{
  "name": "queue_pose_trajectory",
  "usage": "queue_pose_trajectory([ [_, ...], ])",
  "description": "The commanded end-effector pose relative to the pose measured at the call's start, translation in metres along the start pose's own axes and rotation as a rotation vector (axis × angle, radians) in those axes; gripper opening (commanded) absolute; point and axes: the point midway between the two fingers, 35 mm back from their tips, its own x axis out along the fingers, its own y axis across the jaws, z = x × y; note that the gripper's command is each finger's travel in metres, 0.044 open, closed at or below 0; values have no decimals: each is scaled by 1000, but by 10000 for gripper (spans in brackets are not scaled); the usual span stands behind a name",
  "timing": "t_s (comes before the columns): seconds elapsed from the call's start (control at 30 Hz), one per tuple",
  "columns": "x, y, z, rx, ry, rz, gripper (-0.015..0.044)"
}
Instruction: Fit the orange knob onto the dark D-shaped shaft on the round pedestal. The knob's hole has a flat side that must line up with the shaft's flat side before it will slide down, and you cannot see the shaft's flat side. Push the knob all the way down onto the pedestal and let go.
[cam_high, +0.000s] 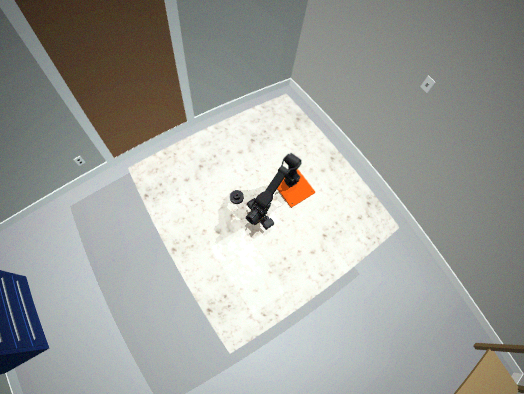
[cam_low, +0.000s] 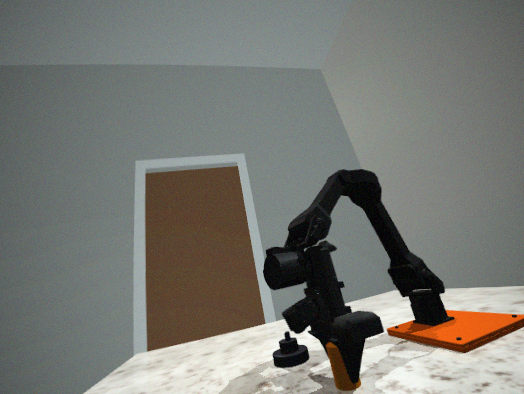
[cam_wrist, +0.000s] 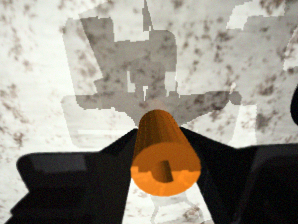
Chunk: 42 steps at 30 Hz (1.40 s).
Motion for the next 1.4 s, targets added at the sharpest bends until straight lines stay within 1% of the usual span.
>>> queue_pose_trajectory([
  [0.0,0,0,0,4,-2,-3,151],
  [0.07,0,0,0,4,-2,-3,138],
  [0.17,-3,0,1,4,-2,-3,59],
  [0.23,-12,-1,4,4,-2,-3,6],
  [0.27,-18,-1,5,4,-2,-3,0],
  [0.63,-77,-4,11,4,-3,-4,0],
  [1.0,-136,-11,4,4,-3,-4,0],
  [1.2,-139,-14,4,4,-3,-5,0],
  [1.37,-135,-26,10,4,-3,-6,0],
])
